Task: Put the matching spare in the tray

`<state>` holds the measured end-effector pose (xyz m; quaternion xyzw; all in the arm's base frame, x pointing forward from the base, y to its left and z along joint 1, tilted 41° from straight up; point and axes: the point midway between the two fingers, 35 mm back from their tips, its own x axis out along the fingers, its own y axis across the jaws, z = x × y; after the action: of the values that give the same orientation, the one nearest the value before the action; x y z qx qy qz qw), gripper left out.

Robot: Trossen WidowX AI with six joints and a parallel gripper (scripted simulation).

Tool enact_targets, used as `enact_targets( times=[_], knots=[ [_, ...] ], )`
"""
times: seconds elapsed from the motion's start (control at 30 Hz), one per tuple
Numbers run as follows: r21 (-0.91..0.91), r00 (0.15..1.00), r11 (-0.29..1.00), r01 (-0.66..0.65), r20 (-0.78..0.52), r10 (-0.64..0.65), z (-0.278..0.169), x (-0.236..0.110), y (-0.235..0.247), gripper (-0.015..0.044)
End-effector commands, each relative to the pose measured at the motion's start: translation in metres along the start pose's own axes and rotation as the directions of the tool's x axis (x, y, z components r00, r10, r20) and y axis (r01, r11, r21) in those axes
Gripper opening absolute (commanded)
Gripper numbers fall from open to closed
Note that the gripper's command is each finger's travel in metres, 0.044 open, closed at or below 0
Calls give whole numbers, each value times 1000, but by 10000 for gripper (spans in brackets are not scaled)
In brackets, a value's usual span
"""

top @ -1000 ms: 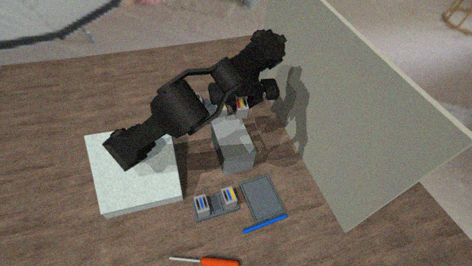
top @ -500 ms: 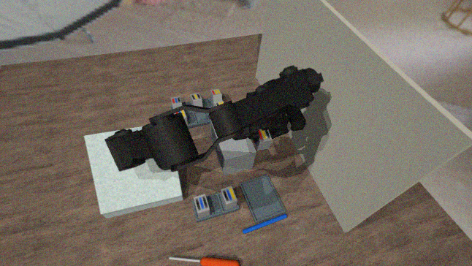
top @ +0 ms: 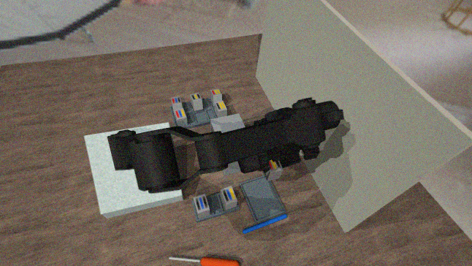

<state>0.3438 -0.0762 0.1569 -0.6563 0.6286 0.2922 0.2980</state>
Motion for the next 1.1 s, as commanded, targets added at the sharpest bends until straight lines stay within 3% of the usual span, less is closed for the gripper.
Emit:
enact_targets(
  times=[0.0, 1.07],
  knots=[
    [-8, 1000, 1000, 3, -7, -3, -5, -1, 0, 0],
    [-7, 1000, 1000, 4, -3, -4, -3, 34, -6, 0]
  ],
)
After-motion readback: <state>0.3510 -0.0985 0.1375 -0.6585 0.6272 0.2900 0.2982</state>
